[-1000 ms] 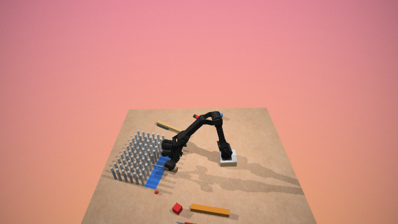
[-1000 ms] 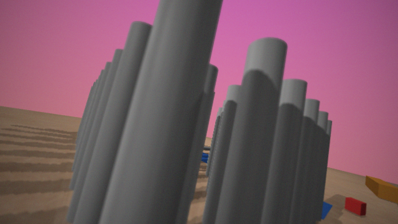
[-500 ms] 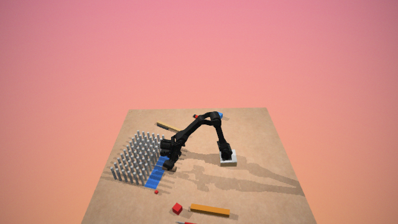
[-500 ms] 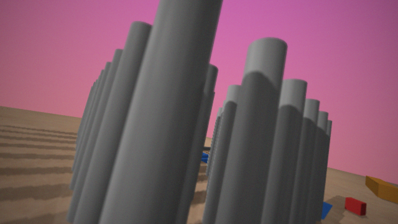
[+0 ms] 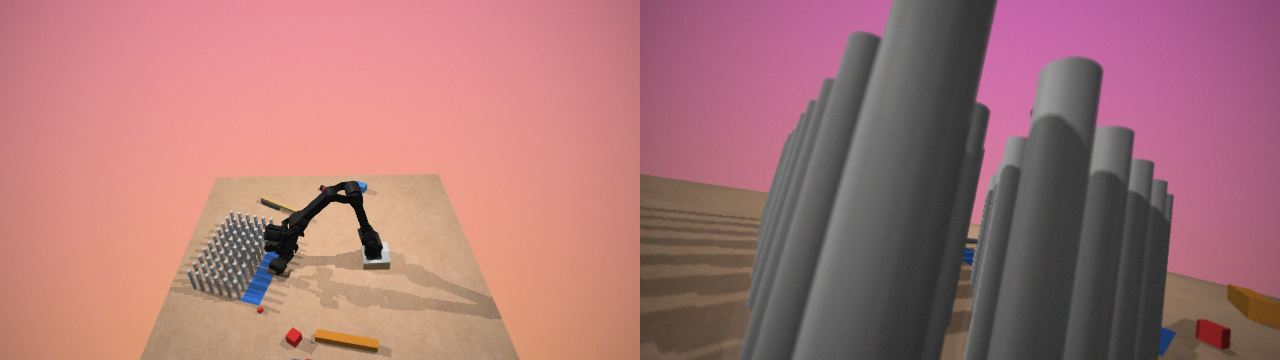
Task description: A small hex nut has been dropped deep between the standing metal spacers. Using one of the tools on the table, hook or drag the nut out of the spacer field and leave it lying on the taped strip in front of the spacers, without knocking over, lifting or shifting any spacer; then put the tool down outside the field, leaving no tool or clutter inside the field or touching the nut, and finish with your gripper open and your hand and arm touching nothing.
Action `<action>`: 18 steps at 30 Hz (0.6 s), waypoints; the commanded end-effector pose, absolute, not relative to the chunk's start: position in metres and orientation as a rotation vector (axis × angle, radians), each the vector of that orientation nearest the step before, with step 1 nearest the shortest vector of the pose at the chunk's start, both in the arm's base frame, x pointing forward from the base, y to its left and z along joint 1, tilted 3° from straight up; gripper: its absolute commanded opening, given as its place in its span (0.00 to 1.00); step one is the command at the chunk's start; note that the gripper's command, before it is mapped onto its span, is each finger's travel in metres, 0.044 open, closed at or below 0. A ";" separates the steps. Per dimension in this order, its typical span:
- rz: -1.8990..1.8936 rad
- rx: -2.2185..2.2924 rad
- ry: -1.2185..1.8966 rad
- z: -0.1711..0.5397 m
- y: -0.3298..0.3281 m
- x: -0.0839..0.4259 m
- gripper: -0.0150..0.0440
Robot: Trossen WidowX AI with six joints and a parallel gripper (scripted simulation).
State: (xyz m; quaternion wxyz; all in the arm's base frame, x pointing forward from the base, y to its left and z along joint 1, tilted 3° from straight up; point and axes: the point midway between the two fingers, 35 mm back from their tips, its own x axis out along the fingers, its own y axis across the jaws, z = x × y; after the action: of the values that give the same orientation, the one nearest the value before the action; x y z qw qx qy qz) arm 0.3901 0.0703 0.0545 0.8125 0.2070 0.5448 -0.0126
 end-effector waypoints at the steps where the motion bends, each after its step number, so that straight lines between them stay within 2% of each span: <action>1: -0.020 0.441 1.162 0.055 0.070 0.394 0.25; 18: -0.020 0.440 1.160 0.056 0.067 0.404 0.25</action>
State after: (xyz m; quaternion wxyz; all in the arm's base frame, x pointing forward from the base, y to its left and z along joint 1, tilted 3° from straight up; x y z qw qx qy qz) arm 0.4005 0.0668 0.0551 0.8128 0.2068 0.5444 -0.0128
